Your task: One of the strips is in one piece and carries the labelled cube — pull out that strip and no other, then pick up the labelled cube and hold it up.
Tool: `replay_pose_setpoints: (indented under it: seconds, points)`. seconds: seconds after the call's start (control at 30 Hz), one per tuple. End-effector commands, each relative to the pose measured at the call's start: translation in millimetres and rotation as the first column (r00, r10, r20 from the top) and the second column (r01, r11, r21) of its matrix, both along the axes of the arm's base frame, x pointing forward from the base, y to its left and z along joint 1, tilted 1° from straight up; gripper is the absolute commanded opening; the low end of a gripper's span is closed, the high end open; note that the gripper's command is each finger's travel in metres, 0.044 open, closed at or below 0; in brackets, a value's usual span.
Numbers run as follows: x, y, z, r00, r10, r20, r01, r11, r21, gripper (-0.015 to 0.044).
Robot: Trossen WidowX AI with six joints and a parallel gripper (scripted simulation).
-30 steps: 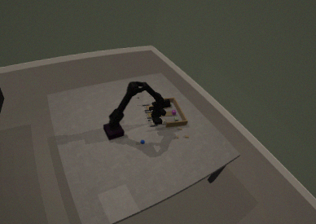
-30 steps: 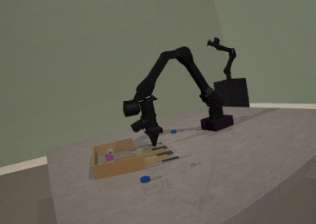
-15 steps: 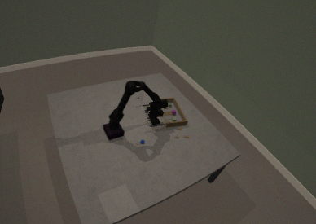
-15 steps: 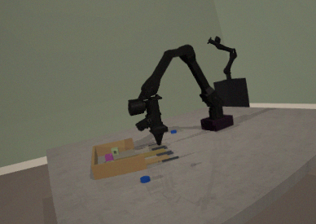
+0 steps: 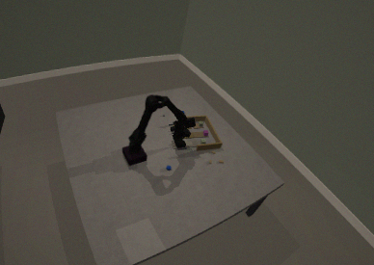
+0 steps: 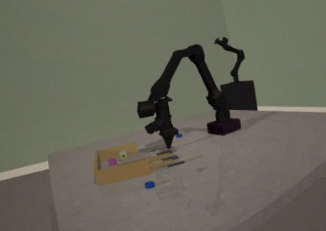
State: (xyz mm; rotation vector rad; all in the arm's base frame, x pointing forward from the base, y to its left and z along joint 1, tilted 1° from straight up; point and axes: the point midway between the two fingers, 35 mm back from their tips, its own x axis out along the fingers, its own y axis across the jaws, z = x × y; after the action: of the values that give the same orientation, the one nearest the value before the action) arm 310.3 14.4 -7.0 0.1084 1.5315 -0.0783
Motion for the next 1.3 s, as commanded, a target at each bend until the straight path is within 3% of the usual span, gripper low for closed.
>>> replay_pose_setpoints:
  seconds: [0.0, 1.27]
  points:
    - [-11.8, 0.4, -4.4, 1.0, -0.005, -0.02, 0.005, 1.0, -0.002, 0.0]
    - [-68.8, 7.3, -6.1, 1.0, -0.005, -0.024, 0.005, 1.0, -0.001, 0.0]
